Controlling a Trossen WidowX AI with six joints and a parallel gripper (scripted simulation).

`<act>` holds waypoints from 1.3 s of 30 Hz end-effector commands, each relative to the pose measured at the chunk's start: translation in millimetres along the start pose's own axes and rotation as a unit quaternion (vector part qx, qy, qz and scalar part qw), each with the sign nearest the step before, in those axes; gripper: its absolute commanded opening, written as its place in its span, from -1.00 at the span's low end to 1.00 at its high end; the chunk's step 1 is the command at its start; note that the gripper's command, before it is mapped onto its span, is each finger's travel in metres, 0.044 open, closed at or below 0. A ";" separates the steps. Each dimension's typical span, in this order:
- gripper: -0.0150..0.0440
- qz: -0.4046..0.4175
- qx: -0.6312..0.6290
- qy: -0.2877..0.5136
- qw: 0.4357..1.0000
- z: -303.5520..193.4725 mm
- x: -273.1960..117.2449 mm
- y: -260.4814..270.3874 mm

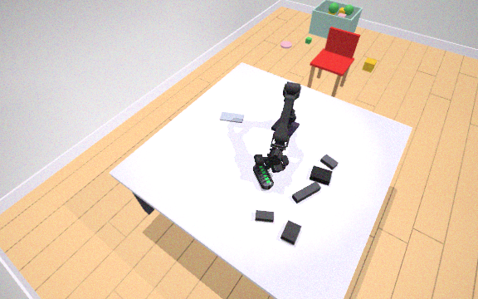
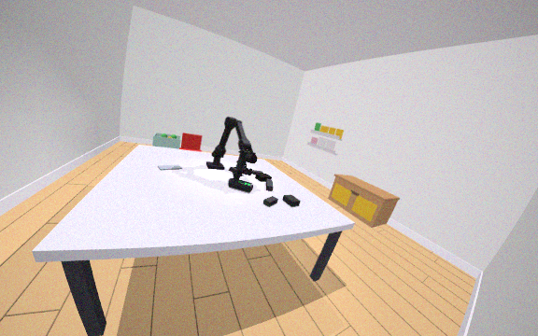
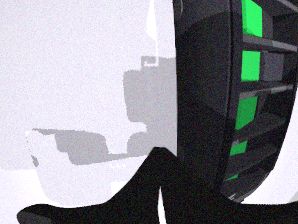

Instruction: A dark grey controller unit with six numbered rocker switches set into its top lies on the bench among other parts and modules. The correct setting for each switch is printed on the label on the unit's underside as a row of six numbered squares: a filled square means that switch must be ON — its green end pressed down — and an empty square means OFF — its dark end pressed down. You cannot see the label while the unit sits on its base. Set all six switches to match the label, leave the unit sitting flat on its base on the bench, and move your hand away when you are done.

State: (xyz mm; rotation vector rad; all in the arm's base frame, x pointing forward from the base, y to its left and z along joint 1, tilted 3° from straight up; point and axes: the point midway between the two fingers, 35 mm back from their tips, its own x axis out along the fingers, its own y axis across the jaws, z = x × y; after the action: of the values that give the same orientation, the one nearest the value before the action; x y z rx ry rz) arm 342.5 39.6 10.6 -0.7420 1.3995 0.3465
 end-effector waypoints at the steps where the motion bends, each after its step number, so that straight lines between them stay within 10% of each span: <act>1: -0.49 -0.003 0.000 0.001 1.000 1.0 2.3 -6.8; 33: -0.49 -0.005 0.001 0.000 1.000 17.5 12.1 -42.8; 39: -0.49 -0.002 0.001 0.000 1.000 2.5 -50.6 7.5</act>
State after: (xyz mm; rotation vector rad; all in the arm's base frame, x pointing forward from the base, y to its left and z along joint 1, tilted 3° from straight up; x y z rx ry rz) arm 349.9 39.9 36.9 -0.7353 1.4167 0.3373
